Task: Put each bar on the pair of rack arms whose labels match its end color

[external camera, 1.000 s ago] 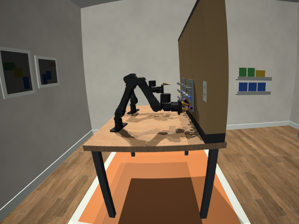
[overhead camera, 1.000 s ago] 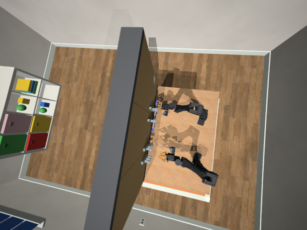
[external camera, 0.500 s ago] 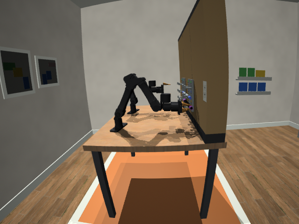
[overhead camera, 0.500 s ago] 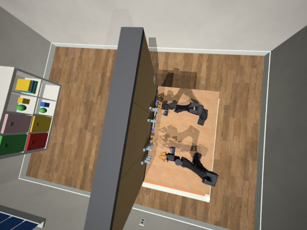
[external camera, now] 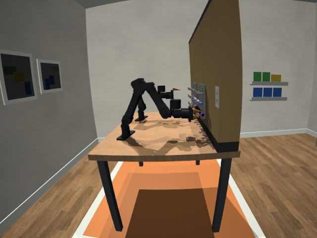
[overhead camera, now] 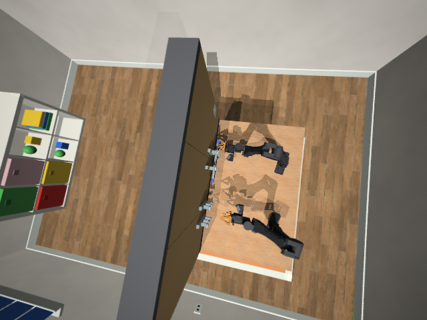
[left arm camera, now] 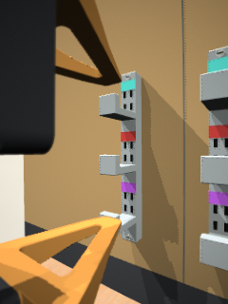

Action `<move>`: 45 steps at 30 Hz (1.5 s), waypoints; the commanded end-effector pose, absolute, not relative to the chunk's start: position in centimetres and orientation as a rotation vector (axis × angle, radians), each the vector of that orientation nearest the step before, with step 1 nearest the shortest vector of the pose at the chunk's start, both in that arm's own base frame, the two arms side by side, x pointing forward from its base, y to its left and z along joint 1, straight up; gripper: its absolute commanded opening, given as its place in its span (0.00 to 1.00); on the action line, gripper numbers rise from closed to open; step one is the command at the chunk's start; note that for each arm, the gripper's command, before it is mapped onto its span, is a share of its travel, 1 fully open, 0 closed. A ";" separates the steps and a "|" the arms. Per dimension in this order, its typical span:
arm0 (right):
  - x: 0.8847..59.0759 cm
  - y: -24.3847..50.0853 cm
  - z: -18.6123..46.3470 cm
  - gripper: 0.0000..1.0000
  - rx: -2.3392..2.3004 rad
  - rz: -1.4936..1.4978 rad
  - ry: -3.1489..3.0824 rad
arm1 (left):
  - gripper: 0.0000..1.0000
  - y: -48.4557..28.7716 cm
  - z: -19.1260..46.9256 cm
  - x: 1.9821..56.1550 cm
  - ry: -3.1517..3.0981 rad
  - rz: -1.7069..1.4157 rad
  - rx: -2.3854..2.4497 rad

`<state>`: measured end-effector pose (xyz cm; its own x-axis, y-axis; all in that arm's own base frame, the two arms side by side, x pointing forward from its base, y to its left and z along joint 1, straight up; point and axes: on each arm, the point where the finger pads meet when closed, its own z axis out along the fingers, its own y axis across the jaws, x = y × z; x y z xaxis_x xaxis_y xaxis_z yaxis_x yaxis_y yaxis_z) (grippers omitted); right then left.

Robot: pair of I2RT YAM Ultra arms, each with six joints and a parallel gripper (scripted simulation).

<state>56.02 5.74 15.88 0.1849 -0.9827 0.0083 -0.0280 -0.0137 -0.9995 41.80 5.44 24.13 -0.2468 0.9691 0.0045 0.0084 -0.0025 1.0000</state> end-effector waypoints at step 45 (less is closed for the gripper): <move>56.4 6.1 20.2 0.00 -1.294 -1.066 1.066 | 1.00 5.9 24.1 41.7 1.401 1.401 1.073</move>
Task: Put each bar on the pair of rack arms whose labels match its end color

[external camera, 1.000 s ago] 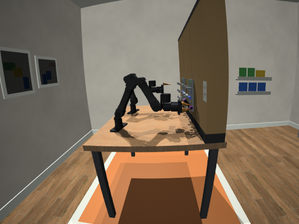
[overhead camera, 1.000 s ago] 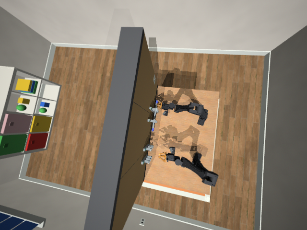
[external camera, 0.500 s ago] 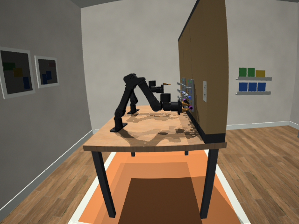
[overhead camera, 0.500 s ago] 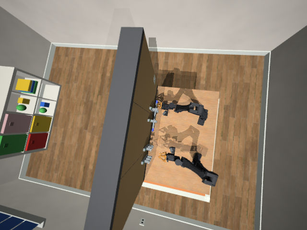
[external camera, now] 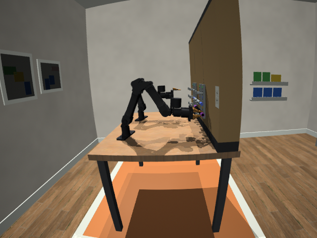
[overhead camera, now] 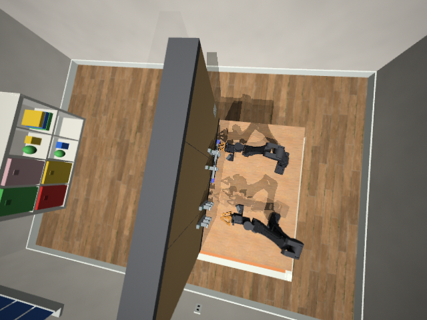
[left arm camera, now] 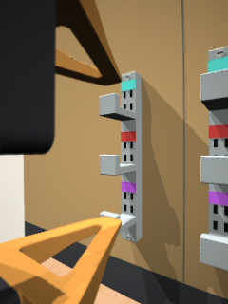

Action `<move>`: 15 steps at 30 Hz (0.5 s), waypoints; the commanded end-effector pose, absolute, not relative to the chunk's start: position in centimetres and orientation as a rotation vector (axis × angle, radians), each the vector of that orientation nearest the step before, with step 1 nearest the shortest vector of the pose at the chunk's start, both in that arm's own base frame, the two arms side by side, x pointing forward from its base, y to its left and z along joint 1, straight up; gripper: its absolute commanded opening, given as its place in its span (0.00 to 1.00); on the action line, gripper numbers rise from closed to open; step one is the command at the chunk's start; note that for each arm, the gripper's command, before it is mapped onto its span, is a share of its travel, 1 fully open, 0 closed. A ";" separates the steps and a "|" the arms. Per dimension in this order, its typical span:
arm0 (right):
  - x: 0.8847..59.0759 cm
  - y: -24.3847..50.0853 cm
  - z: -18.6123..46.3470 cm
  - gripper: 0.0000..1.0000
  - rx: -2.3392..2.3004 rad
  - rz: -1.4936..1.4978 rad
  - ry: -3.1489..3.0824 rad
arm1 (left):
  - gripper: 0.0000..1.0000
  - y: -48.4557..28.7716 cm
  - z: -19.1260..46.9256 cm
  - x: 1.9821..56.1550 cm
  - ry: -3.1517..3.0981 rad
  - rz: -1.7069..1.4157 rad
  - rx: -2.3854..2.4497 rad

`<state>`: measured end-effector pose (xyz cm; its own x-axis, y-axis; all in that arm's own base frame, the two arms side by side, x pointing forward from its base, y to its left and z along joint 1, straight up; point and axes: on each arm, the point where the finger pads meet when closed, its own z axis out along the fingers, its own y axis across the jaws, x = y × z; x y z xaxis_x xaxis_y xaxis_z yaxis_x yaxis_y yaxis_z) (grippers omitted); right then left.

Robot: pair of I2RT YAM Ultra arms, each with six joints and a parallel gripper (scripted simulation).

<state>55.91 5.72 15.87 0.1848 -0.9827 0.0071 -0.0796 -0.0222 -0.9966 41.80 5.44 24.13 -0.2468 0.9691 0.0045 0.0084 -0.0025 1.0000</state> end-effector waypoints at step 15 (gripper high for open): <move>56.4 6.1 21.7 0.00 -1.294 -1.066 1.066 | 1.00 5.9 24.1 41.7 1.401 1.401 1.073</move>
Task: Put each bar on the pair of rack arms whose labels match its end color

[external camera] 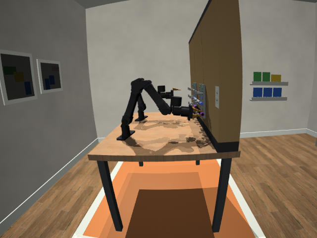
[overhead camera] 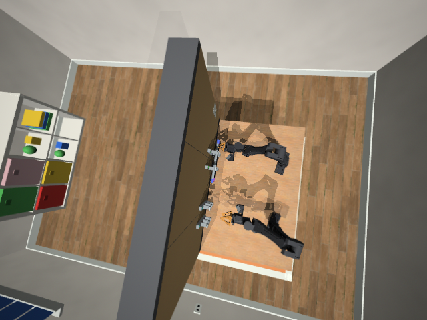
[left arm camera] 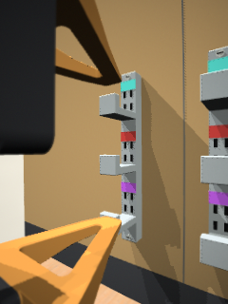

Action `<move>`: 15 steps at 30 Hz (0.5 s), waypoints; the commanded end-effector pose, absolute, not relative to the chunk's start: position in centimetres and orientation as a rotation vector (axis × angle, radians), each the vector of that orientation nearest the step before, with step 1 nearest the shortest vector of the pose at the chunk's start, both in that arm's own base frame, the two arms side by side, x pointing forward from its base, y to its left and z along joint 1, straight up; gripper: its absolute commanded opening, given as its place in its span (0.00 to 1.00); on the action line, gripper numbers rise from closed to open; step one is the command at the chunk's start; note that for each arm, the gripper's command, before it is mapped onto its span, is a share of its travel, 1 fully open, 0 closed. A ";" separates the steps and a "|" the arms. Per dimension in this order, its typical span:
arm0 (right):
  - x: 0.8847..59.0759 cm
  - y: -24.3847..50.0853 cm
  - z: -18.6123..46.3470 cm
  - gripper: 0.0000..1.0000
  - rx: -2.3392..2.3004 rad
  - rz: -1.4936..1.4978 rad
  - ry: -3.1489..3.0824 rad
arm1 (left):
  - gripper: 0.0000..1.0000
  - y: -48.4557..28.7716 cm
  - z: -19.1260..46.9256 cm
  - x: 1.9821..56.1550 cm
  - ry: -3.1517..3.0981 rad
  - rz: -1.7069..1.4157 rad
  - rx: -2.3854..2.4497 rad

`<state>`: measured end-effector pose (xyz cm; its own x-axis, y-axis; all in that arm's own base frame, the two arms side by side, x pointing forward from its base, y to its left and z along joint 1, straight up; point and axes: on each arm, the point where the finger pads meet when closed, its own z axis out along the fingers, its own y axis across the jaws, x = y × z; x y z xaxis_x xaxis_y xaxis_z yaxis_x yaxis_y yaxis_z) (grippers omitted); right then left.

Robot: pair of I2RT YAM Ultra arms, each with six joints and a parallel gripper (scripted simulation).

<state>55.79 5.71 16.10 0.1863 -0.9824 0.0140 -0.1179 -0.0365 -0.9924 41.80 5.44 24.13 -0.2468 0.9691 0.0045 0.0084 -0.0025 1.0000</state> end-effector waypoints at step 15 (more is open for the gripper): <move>56.4 6.1 22.6 0.00 -1.294 -1.066 1.066 | 1.00 5.9 24.1 41.7 1.401 1.401 1.073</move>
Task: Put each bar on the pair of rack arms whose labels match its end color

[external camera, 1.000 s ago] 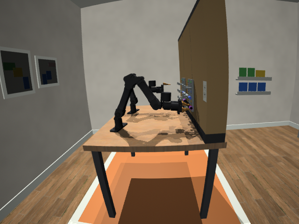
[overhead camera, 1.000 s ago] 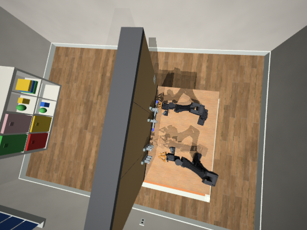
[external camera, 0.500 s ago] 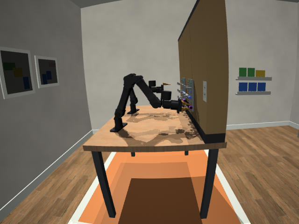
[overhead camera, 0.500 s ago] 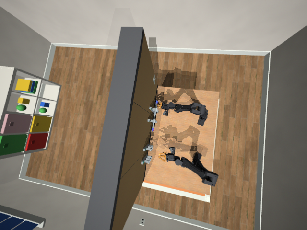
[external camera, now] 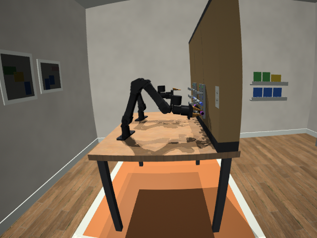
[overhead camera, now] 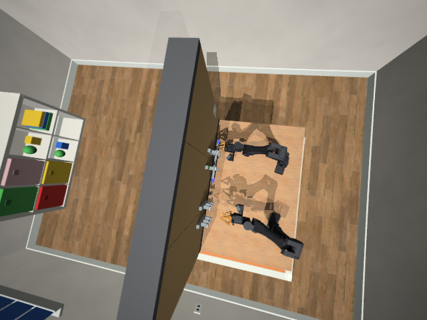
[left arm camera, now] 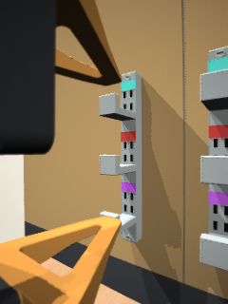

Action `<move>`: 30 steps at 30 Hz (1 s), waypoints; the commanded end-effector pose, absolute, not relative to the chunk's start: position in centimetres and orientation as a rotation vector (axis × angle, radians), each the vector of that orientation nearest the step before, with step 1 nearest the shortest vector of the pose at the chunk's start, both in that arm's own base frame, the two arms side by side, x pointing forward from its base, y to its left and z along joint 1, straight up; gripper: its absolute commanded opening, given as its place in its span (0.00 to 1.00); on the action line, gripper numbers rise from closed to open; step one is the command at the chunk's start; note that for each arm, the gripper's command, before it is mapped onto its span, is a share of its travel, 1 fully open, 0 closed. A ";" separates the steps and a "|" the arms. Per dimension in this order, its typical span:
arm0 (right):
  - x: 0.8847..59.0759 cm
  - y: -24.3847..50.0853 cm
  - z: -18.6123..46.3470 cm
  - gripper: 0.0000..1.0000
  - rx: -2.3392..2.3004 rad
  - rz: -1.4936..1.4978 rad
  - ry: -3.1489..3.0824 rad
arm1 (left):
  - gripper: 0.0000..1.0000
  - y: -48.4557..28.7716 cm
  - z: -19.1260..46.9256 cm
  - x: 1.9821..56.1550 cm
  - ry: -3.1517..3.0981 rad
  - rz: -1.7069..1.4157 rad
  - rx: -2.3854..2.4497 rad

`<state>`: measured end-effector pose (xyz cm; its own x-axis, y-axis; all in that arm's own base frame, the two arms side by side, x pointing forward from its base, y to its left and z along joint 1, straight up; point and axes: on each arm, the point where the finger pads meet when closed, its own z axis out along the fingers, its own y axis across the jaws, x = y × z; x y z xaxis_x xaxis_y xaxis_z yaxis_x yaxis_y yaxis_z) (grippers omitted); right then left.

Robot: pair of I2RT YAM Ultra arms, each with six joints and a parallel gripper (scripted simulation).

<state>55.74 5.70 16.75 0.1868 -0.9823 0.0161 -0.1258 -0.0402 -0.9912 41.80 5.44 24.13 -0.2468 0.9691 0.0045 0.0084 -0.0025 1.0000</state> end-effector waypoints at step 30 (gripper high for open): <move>56.3 6.0 24.1 0.00 -1.294 -1.066 1.066 | 1.00 5.9 24.1 41.7 1.401 1.401 1.073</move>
